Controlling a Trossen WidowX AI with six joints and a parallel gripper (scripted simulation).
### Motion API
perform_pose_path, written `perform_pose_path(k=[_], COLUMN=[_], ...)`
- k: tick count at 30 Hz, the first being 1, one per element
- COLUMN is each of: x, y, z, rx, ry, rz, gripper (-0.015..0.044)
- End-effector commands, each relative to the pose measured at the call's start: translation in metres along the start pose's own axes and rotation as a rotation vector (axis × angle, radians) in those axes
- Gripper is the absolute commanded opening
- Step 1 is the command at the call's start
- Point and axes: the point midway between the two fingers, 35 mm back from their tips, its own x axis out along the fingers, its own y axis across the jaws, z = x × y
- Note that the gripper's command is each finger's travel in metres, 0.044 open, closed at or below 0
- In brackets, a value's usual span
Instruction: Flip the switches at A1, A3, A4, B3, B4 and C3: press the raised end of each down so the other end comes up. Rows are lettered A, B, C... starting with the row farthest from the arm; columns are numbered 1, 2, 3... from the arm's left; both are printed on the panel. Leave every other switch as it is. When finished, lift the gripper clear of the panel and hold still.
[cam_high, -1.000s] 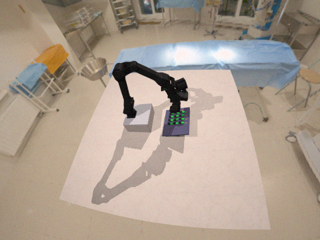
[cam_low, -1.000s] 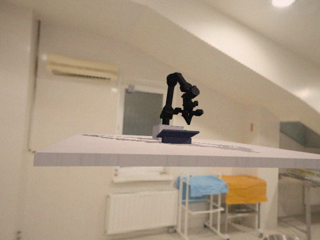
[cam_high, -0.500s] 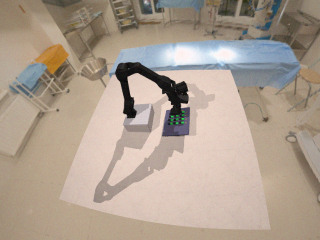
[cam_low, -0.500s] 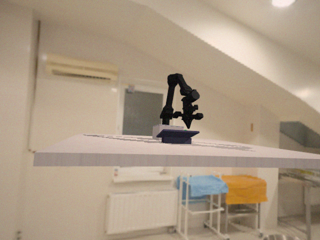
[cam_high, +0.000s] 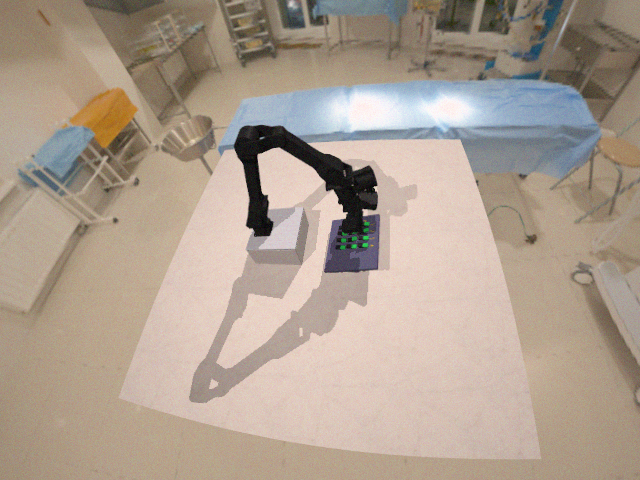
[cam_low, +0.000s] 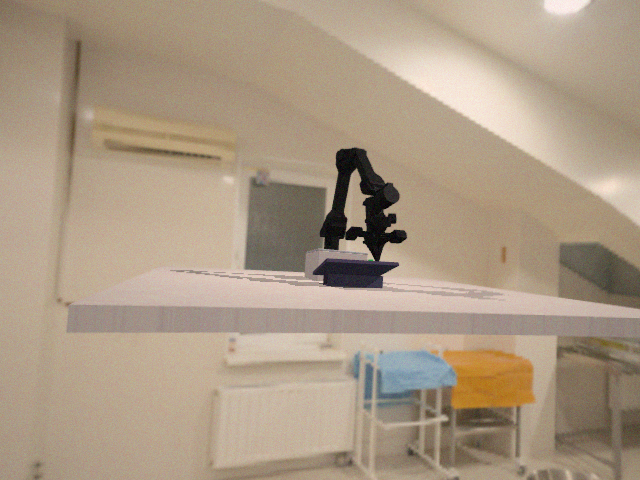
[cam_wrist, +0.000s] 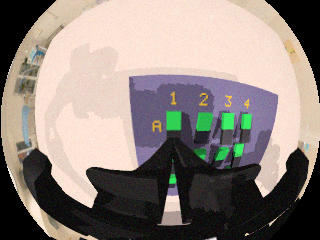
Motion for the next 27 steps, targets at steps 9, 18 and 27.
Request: perform_pose_path(k=[9,18,27], x=[0.0008,0.0019,0.0031], y=[-0.0006,-0.0006,-0.0006], z=[0.0000,0.0000,0.0000], rx=[0.004,0.004,0.004], ry=[-0.001,-0.001,-0.001], rz=[-0.003,-0.003,-0.003], gripper=[0.0000,0.0000,0.0000])
